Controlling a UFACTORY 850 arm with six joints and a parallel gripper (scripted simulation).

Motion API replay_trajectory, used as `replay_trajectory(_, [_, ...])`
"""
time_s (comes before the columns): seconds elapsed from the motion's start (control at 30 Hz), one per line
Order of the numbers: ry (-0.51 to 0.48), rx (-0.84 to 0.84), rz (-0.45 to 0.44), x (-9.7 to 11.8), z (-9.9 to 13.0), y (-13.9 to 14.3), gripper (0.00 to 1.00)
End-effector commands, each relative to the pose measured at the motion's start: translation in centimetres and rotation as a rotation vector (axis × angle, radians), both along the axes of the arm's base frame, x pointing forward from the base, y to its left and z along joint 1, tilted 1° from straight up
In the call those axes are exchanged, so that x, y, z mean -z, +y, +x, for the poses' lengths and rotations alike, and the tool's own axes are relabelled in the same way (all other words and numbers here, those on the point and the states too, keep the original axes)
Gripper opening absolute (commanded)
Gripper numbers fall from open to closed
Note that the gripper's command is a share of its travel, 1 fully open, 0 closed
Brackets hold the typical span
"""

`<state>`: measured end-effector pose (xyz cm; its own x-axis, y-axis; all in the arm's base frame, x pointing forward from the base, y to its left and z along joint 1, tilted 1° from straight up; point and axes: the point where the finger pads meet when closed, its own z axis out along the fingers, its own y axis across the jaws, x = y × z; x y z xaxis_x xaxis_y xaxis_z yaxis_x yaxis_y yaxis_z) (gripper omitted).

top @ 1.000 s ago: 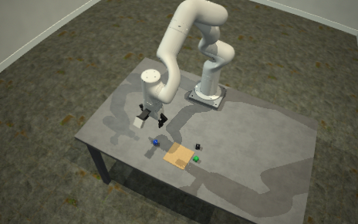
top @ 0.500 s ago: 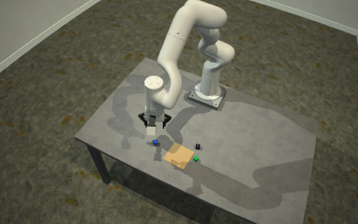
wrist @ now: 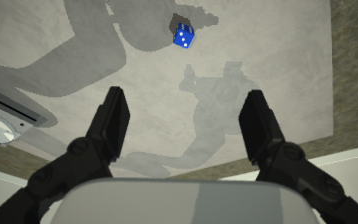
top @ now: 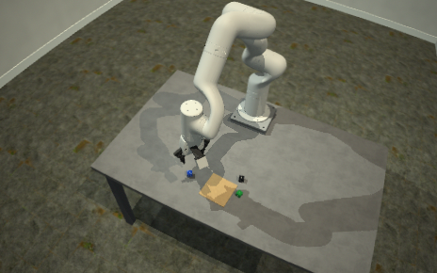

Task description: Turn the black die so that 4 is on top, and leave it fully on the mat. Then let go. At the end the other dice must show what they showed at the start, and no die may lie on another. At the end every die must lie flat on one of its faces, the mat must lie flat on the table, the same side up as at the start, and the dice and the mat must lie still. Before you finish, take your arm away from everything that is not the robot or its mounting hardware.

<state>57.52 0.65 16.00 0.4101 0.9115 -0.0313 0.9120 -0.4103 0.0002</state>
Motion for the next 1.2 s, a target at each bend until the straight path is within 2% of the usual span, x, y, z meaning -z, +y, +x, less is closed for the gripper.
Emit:
replay_trajectory(0.0, [0.000,-0.124,0.013,0.7,-0.2,0.1,1.00])
replay_trajectory(0.43, [0.013,-0.526,0.015,3.6,-1.4,0.3,1.00])
replay_trajectory(0.73, [0.016,-0.601,0.015,4.1,-1.6,0.4,1.00])
replay_trajectory(1.17, [0.016,-0.610,0.015,4.2,-1.6,0.4,1.00])
